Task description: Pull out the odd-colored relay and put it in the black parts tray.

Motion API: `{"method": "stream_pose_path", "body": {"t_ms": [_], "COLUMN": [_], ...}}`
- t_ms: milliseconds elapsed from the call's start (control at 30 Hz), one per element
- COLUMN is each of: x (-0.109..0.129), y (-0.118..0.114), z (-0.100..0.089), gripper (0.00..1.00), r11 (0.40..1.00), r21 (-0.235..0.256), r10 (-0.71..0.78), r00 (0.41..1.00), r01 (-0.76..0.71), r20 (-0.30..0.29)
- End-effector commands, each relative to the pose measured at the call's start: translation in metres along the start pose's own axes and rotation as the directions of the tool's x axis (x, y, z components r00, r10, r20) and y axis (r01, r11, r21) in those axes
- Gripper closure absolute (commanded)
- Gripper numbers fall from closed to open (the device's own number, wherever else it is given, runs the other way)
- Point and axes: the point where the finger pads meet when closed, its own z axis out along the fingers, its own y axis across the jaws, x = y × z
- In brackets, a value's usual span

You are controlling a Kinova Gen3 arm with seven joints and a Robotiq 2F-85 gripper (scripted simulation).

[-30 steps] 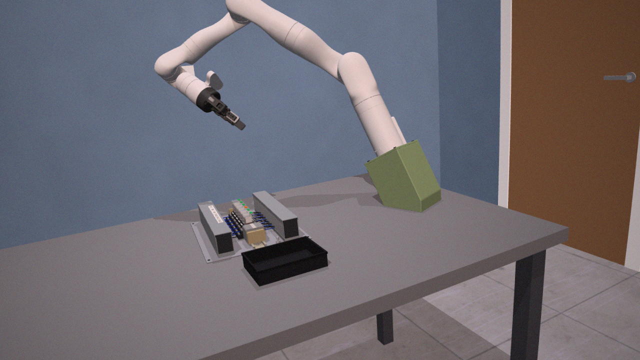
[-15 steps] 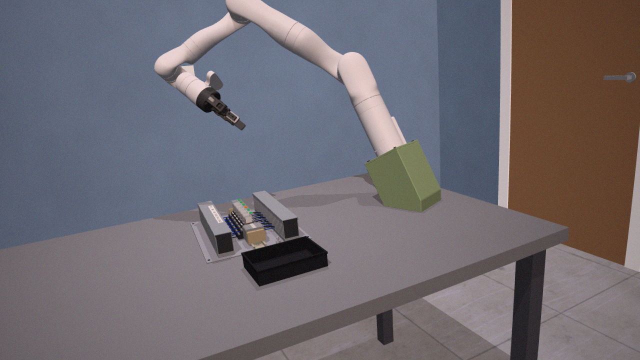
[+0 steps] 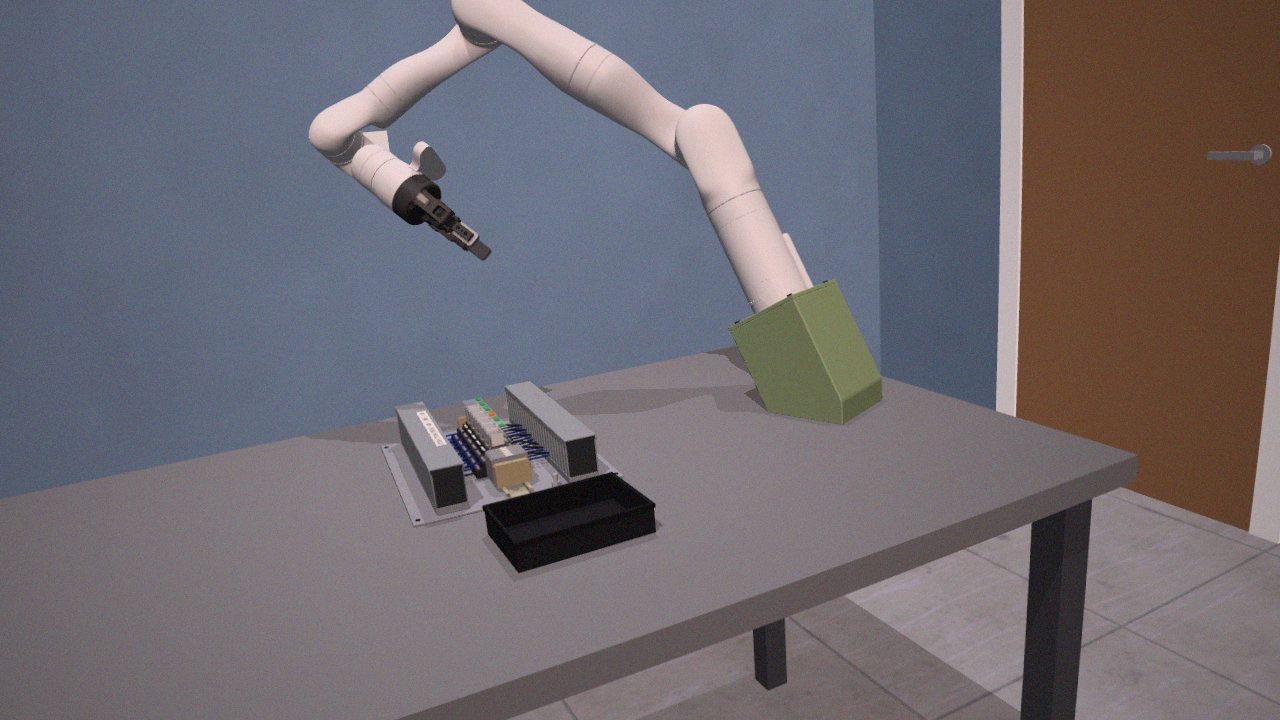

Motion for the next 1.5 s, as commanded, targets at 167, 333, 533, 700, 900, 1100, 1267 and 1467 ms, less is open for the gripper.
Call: {"method": "stream_pose_path", "body": {"t_ms": [167,333,533,700,900,1100,1267,1467], "x": [0.0,-0.001,-0.002,-0.004,-0.008,-0.011,-0.016,-0.023], "y": [0.0,0.0,0.0,-0.001,-0.003,-0.004,-0.006,-0.008], "z": [0.0,0.002,0.004,0.008,0.014,0.02,0.027,0.038], "gripper": [0.39,0.39,0.39,0.39,0.39,0.39,0.39,0.39], "r11": [1.0,1.0,1.0,0.999,0.997,0.993,0.986,0.971], "r21": [0.003,0.01,0.02,0.038,0.069,0.096,0.137,0.196], "r10": [-0.003,-0.007,-0.014,-0.025,-0.047,-0.066,-0.097,-0.144], "r00": [1.0,1.0,1.0,1.0,0.999,0.998,0.995,0.989], "r01": [0.003,0.007,0.014,0.025,0.046,0.065,0.095,0.14], "r20": [0.002,0.002,0.003,0.005,0.007,0.008,0.008,0.006]}}
